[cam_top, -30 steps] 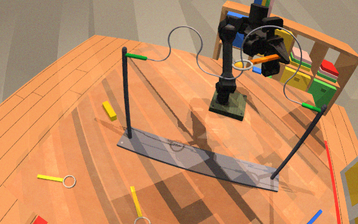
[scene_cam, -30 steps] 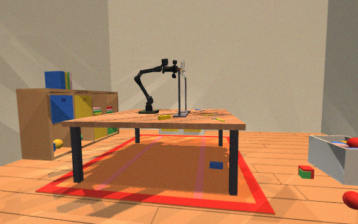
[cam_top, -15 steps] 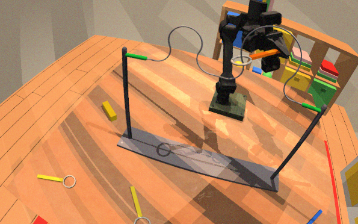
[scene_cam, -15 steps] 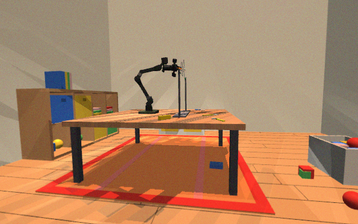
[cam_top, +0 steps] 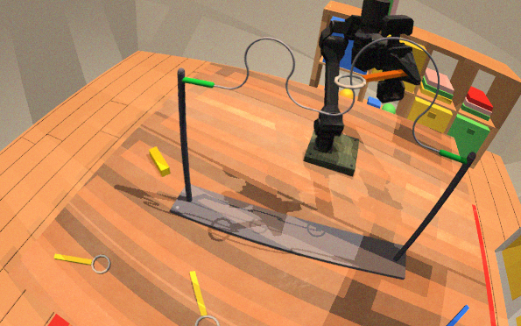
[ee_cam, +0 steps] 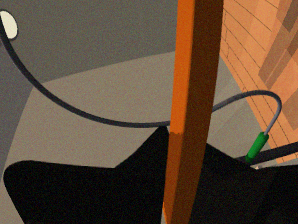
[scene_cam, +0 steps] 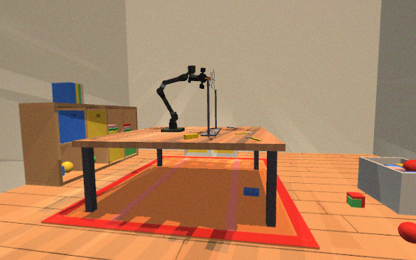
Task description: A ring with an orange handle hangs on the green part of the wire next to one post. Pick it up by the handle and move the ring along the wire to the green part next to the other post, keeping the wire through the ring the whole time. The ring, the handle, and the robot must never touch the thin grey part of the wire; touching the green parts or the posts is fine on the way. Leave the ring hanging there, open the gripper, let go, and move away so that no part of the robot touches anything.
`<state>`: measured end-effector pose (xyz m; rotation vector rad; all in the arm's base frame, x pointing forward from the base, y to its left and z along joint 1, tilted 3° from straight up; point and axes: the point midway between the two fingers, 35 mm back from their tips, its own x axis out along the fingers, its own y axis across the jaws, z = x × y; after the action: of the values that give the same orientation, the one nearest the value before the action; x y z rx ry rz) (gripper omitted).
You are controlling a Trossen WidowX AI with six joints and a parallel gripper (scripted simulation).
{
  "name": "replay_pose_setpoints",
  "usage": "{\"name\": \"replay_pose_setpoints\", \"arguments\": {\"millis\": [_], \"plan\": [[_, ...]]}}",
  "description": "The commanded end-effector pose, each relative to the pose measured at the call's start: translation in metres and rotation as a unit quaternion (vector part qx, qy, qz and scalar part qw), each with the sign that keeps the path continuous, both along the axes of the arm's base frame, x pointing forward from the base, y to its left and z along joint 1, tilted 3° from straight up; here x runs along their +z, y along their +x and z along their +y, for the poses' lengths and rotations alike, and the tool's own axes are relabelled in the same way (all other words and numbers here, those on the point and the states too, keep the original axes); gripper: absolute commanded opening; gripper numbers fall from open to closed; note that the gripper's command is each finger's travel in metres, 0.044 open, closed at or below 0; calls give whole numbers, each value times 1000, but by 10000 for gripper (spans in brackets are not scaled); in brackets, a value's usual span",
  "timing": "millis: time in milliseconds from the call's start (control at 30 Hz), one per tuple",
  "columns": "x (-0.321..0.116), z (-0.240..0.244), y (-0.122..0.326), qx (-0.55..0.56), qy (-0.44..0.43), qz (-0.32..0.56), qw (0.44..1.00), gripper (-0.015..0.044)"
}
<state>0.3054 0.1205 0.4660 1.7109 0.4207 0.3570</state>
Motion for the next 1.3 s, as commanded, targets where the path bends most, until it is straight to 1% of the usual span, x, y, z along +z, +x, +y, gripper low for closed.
{"name": "replay_pose_setpoints", "arguments": {"millis": [0, 633, 1267], "plan": [[2, 1, 0, 1, -24, -3, 1000, -150], [-4, 1, 0, -1, -128, 1, 992, -150], [-11, 0, 0, -4, -233, 5, 972, -150]]}}
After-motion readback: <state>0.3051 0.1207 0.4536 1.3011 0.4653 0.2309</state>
